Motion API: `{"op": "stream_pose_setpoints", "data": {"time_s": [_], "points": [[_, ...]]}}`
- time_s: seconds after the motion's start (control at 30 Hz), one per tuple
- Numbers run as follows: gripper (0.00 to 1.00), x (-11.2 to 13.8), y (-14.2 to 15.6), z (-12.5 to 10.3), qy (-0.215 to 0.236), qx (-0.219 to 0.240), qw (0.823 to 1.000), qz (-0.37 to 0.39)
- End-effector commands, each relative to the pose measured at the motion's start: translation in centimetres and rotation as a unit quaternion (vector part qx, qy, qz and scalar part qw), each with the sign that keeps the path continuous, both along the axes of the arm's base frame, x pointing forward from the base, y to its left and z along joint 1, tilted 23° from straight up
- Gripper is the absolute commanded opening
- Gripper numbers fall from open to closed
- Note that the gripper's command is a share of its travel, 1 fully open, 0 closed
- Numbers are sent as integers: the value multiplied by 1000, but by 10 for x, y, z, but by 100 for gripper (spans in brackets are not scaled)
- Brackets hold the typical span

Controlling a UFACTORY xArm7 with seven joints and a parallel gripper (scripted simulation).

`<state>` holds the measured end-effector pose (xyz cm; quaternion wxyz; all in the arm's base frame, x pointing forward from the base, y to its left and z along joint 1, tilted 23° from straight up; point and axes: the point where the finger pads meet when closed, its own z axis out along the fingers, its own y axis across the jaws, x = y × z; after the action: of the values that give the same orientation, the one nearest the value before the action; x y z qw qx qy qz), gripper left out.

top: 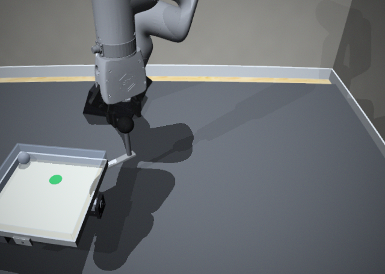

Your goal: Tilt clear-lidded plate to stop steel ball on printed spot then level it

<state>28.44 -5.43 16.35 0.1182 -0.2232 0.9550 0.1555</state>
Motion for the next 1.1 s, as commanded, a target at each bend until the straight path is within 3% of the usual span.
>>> {"op": "stream_pose_setpoints", "data": {"time_s": [0.0,1.07], "points": [[61,1,-1,1,-2,0,1000,-1],[61,4,6,-16,-2,0,1000,-1]]}}
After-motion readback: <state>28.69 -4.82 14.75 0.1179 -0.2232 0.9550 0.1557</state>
